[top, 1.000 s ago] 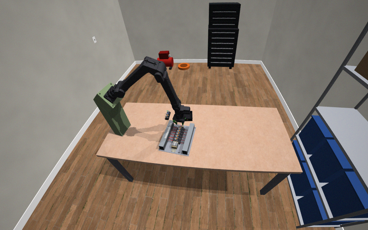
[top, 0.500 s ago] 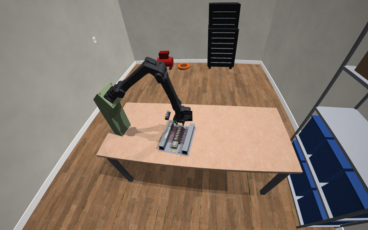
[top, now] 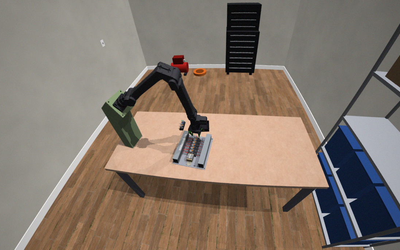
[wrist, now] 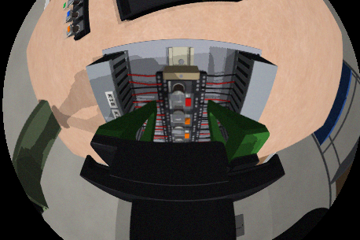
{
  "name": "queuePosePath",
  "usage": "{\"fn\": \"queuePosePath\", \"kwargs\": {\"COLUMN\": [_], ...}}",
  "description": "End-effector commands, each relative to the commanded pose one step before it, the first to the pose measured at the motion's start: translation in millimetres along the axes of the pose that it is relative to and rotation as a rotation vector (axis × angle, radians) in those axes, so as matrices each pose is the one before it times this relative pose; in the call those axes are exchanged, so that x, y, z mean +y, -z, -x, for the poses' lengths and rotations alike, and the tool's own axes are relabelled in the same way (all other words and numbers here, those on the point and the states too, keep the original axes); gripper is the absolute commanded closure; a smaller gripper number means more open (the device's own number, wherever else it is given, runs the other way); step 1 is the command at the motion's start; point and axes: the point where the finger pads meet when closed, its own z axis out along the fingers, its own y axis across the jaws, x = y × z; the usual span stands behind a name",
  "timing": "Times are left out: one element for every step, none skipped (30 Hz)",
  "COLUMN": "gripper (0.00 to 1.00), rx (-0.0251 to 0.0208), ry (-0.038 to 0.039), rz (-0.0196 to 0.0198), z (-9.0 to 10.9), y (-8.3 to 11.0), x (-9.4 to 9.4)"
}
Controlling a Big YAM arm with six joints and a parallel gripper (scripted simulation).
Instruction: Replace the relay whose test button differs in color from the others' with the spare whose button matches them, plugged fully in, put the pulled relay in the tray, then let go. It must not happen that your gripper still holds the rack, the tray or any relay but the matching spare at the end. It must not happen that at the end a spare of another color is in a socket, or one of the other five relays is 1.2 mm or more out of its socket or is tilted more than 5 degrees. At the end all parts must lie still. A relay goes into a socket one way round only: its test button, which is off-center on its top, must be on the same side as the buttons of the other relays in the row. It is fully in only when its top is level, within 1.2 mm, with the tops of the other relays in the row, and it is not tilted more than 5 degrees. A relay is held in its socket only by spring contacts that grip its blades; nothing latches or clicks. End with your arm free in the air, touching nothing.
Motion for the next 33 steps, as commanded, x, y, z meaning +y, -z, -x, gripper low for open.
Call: {"fn": "queuePosePath", "kwargs": {"gripper": [0.41,0.41,0.41,0.41,0.41,0.41,0.41,0.41,0.41,0.41,0.41,0.41,0.41,0.41,0.41,0.41,0.41,0.41,0.41,0.41,0.41,0.41,0.41,0.41,0.41,0.41,0.41,0.41,0.41,0.41,0.41,0.41,0.41], "rx": [-0.01476,0.0,0.0,0.0,0.0,0.0,0.0,0.0,0.0,0.0,0.0,0.0,0.0,-0.00001,-0.00003,-0.00006,-0.00009,-0.00013,-0.00019,-0.00023,0.0,0.0,-0.00025,-0.00025,-0.00022,-0.00019,-0.00016,-0.00014,-0.00012,-0.0001,-0.0001,-0.00014,-0.00016], "ry": [-0.00276,0.00002,0.00002,0.0,0.0,0.00002,0.00001,0.00001,0.00001,0.00001,0.00001,0.00001,0.00001,0.00001,0.00002,0.00003,0.00004,0.00005,0.0,-0.00005,0.0,0.0,-0.00008,-0.00009,-0.00008,-0.00007,-0.00006,-0.00005,-0.00004,-0.00004,-0.00007,-0.00018,-0.00025], "rz": [-0.03444,0.00008,0.00007,0.0,0.0,0.00006,0.00005,0.00004,0.00004,0.00003,0.00003,0.00002,0.00002,0.00003,0.00004,0.00007,0.00009,0.00012,-0.00011,-0.00028,0.0,0.0,-0.00038,-0.00042,-0.0004,-0.00035,-0.00029,-0.00025,-0.00021,-0.00018,-0.00029,-0.00068,-0.00091], "z": [2.6,0.0,0.0,0.0,0.0,0.0,0.0,0.0,0.0,0.0,0.0,0.0,0.0,0.01,0.04,0.06,0.1,0.12,0.16,0.19,0.0,0.0,0.2,0.19,0.17,0.14,0.12,0.1,0.08,0.07,0.07,0.09,0.1], "y": [14.66,0.02,0.02,0.0,0.0,0.02,0.01,0.01,0.01,0.01,0.01,0.01,0.01,0.01,0.03,0.04,0.05,0.05,0.06,0.06,0.0,0.0,0.06,0.05,0.03,0.02,0.02,0.01,0.01,0.01,0.01,0.03,0.04], "x": [-15.93,0.04,0.04,0.0,0.0,0.03,0.03,0.02,0.02,0.02,0.01,0.01,0.02,0.07,0.16,0.27,0.39,0.49,0.4,0.3,0.0,0.0,0.21,0.14,0.07,0.04,0.03,0.02,0.02,0.02,-0.07,-0.34,-0.5]}}
